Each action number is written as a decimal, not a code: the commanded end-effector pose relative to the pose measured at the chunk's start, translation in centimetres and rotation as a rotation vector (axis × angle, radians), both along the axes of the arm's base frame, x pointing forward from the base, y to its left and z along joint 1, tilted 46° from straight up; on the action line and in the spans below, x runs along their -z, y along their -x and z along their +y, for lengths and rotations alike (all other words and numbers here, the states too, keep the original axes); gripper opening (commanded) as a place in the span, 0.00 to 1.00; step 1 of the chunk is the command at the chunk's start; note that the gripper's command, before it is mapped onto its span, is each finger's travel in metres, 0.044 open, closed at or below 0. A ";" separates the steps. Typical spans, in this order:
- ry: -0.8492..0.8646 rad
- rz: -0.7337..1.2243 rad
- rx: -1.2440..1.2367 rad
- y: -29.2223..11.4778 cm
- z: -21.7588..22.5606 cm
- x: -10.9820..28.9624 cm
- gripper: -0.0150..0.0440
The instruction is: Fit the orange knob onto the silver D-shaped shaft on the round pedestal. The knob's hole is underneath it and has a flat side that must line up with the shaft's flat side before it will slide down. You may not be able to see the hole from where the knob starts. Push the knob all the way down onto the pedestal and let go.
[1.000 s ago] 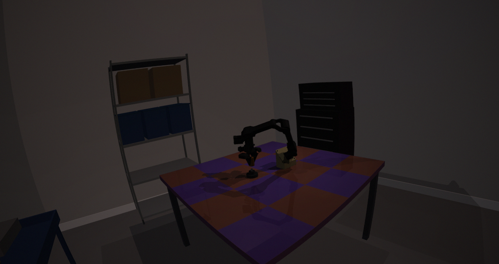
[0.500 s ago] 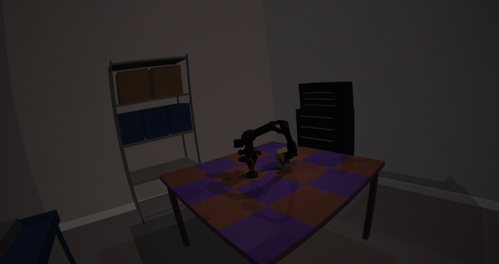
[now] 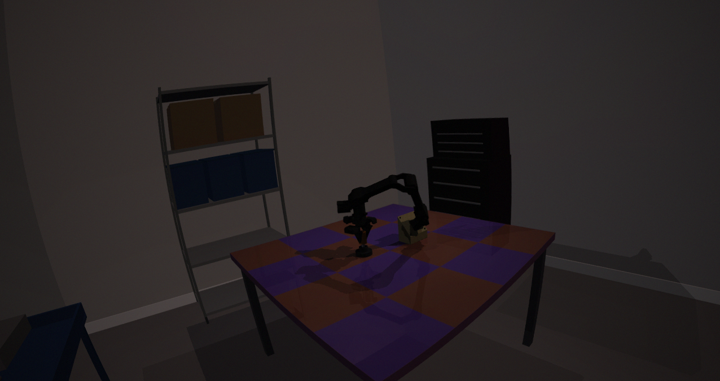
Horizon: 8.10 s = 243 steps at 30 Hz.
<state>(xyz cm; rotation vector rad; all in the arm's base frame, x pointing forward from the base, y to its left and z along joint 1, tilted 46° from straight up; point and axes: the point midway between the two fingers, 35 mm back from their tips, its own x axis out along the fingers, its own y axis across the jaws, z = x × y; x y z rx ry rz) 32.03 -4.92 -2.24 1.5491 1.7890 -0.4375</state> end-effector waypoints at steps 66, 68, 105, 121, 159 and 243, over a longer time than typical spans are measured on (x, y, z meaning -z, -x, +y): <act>-0.010 -0.242 -0.229 -0.2 -0.2 -0.2 0.25; -0.011 -0.295 -0.281 -0.2 -0.1 -0.1 0.25; -0.015 -0.451 -0.435 -0.1 0.1 0.1 0.25; -0.015 -0.451 -0.435 -0.1 -0.1 0.0 0.25; -0.018 -0.607 -0.588 -0.1 -0.2 -0.2 0.25; -0.028 -1.048 -1.023 -0.1 0.1 0.1 0.25</act>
